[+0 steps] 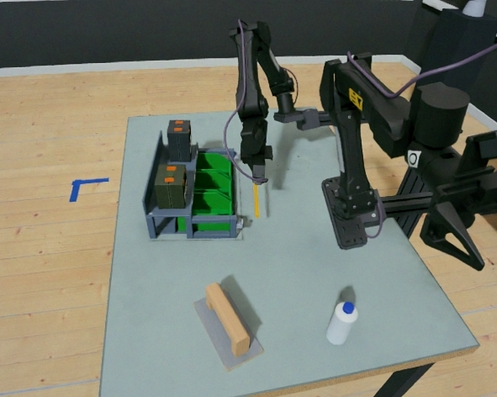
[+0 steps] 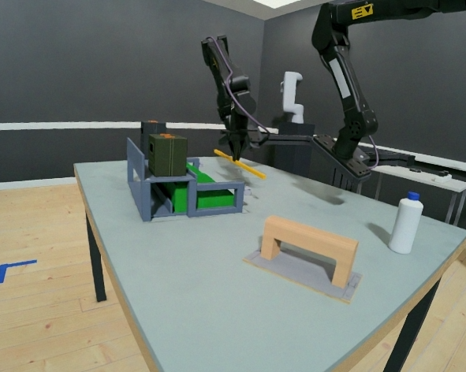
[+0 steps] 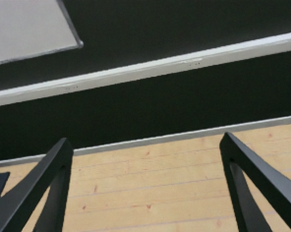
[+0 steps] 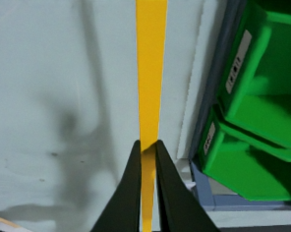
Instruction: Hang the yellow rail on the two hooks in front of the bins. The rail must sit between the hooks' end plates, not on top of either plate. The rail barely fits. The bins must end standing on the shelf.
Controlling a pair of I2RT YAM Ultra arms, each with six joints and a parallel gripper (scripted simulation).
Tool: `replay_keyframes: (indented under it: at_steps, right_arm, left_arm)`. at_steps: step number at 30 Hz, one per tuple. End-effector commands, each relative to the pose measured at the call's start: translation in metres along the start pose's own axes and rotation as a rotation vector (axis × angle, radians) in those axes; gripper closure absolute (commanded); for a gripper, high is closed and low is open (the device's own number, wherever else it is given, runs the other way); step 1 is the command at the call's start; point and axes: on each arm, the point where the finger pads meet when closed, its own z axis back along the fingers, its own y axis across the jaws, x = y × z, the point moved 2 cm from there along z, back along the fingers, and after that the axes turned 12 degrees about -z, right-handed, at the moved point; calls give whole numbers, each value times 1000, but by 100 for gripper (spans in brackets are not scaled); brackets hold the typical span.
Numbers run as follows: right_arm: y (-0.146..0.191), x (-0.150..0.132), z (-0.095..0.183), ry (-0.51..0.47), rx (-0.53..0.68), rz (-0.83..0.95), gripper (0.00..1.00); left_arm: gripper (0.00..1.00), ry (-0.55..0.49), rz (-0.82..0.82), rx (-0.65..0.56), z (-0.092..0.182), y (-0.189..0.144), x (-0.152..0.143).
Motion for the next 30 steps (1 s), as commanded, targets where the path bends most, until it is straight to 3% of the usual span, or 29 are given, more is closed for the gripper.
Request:
replay_keyframes:
  at_steps: [1,30]
  right_arm:
    - [-1,22,31,-96,-3,-14,100]
    - [-3,26,37,-117,-7,-19,100]
  left_arm:
    - [0,-1,-11,7,9,2,2]
    - [0,-1,-11,7,9,2,2]
